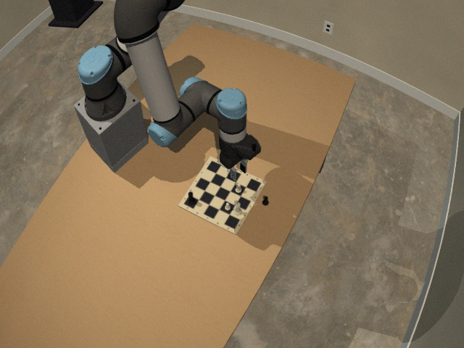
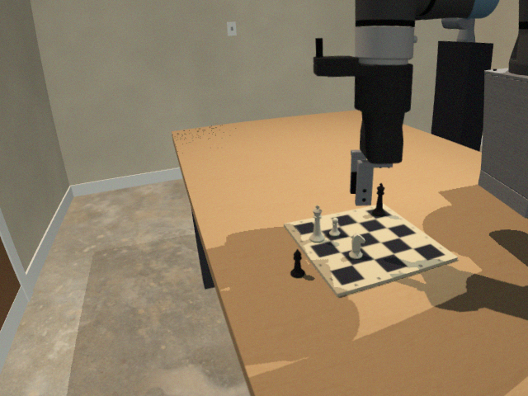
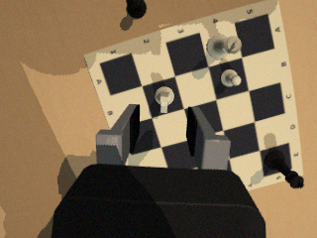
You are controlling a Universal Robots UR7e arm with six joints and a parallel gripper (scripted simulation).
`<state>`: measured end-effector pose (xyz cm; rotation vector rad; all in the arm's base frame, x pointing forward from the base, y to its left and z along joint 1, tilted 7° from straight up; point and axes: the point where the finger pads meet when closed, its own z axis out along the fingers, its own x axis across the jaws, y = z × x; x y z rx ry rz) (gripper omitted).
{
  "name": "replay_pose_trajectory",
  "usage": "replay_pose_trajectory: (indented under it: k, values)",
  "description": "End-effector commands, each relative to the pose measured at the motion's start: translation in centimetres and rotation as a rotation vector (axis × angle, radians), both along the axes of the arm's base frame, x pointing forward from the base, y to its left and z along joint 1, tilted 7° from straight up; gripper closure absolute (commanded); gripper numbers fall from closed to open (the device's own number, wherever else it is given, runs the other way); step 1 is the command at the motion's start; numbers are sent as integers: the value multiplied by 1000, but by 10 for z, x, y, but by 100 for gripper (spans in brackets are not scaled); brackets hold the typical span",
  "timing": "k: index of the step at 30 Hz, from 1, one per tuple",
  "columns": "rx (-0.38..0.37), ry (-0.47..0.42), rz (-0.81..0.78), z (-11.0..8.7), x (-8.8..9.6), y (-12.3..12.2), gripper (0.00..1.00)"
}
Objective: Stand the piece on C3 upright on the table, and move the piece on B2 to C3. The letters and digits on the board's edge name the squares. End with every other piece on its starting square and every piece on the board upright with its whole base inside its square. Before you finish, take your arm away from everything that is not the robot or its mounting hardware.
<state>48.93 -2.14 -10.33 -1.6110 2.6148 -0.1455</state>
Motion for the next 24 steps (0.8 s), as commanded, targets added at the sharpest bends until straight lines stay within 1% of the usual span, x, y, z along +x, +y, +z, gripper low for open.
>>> replay_pose_trajectory:
  k: [1,24]
  values:
    - [0,-3,-1,1,0,0,27]
    - [1,-1,-1,-1,0,0,27]
